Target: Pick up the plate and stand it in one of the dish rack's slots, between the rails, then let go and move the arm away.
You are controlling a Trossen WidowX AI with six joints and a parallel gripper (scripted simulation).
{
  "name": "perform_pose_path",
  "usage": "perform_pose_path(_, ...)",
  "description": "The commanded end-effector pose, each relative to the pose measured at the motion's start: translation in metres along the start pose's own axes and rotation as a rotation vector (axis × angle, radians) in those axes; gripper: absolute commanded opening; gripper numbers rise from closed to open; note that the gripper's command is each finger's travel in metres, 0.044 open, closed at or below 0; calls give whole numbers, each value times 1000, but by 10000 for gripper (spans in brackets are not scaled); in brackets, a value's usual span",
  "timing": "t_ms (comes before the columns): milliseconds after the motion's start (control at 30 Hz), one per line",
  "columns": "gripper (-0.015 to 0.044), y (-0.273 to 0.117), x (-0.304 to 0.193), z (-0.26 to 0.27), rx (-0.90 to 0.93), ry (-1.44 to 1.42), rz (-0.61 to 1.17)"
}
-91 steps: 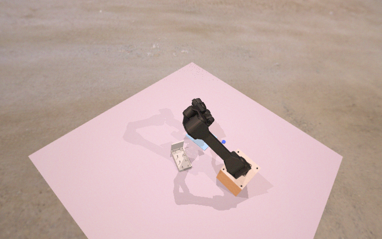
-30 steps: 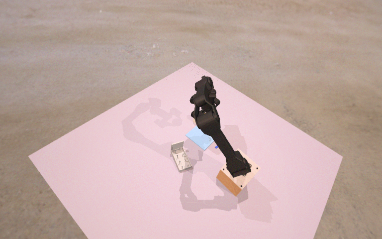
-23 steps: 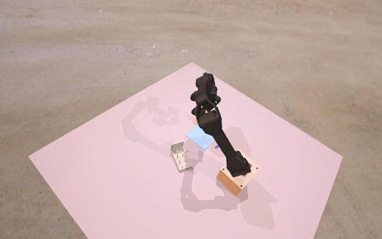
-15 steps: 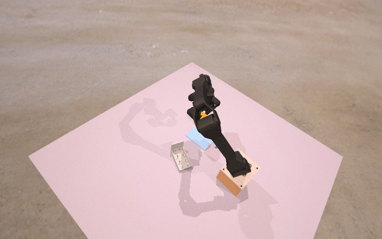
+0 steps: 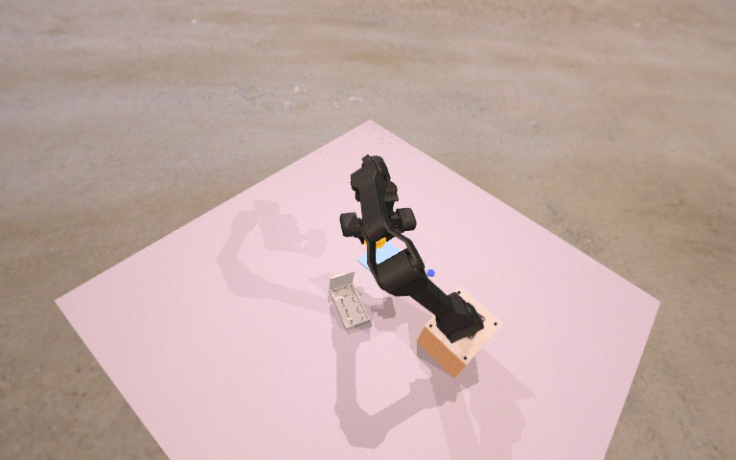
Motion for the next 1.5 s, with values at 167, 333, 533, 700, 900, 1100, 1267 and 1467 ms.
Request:
perform_pose_path(167, 0, -3, -39, 31, 5, 331, -3)
perform_pose_path(333, 0, -3, -60, 44, 6, 502, -1)
perform_pose_path(533, 0, -1, -85, 56, 8, 707, 2)
perform_pose_path(700, 0, 0, -107, 64, 10, 878, 7)
perform_pose_path(900, 0, 3, -133, 70, 12, 1081, 13)
perform_pose_path(1100, 0, 6, -158, 73, 13, 1285, 23)
perform_pose_path(1267, 0, 8, -168, 74, 11, 1371, 30)
perform_pose_path(1467, 0, 9, -168, 74, 8, 1369, 28)
Point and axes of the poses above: the point midway between the two fingers, 35 mm back from their tips, its own y axis out along the fingers, its own z axis across the jaws, x = y × z, the point moved 9 cm from there along -y, back along the fingers, and after that the axes turned 6 degrees about -y, right-handed, at the moved point
